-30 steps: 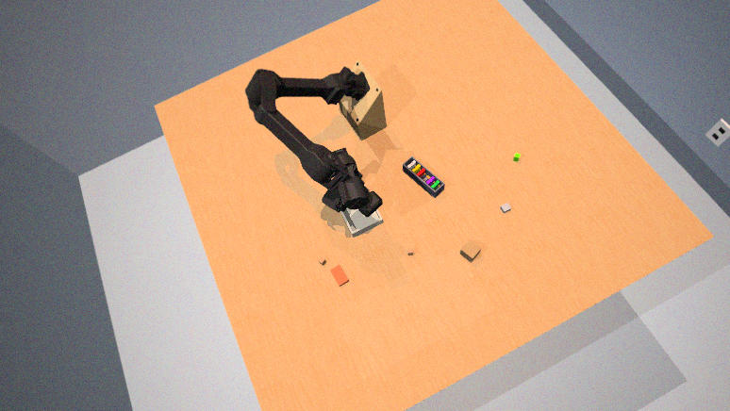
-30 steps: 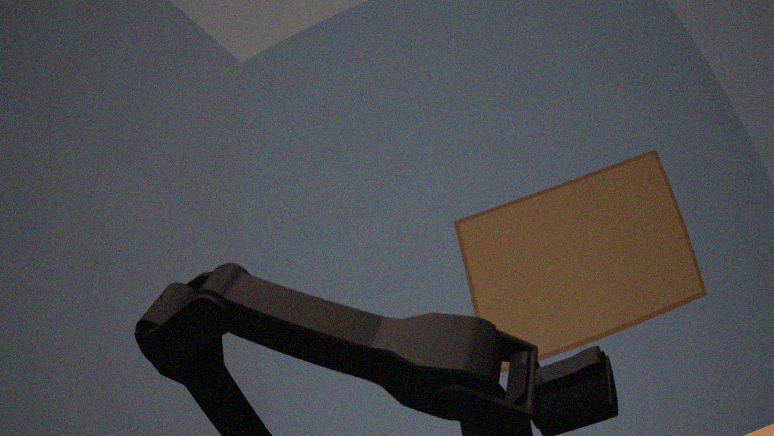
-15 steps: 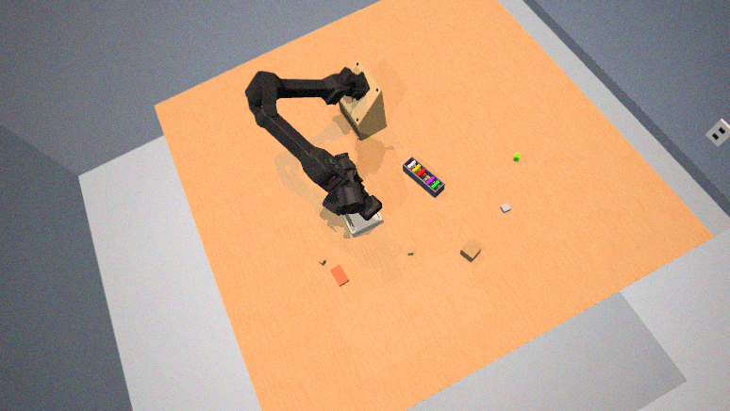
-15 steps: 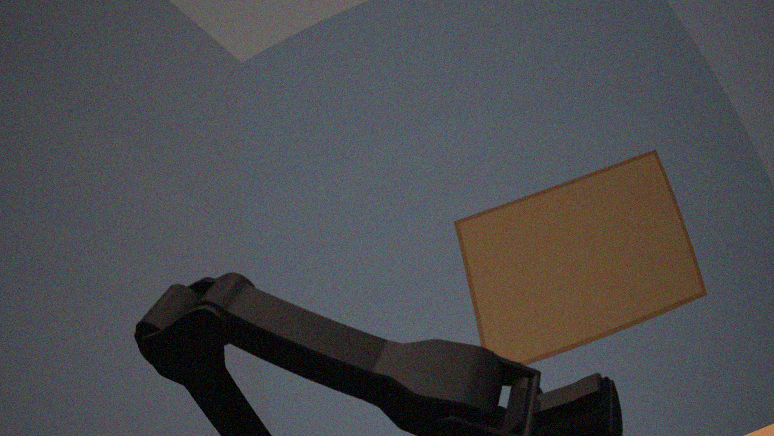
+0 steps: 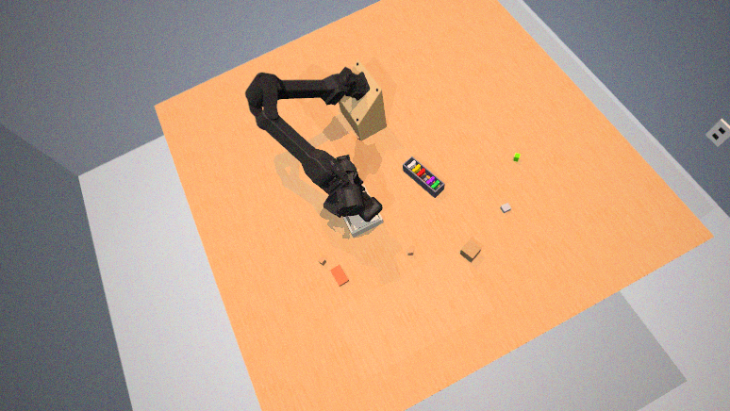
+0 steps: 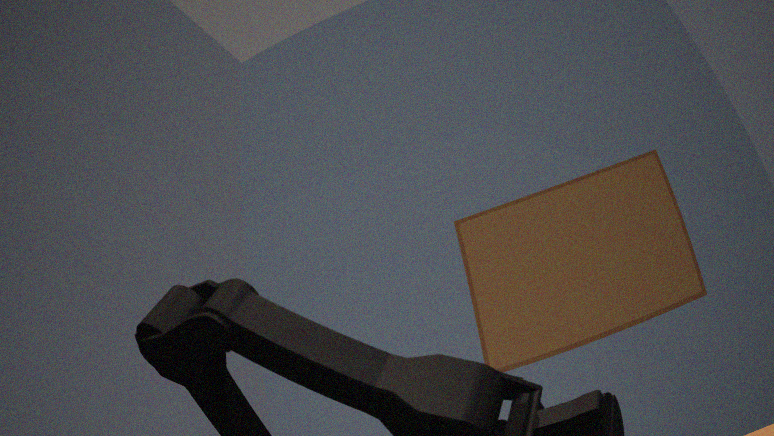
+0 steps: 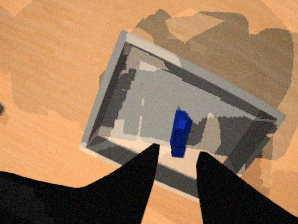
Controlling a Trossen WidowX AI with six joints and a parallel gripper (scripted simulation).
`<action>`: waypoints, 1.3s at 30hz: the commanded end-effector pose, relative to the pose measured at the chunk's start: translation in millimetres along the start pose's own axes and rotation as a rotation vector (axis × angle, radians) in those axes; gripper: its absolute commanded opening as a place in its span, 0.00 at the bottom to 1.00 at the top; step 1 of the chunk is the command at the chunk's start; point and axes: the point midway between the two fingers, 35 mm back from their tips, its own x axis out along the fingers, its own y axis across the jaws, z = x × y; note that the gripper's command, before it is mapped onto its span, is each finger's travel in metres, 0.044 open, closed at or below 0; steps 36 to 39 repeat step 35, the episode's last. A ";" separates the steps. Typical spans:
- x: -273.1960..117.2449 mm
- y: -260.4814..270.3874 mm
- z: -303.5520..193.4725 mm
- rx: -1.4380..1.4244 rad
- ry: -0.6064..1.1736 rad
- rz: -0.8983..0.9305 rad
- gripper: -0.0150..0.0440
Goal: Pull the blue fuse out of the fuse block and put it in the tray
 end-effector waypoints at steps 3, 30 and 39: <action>-0.5 0.0 0.3 0.001 0.000 0.000 0.70; -34.8 0.6 -1.8 -0.013 0.008 0.001 0.81; -34.8 0.6 -1.8 -0.013 0.008 0.001 0.81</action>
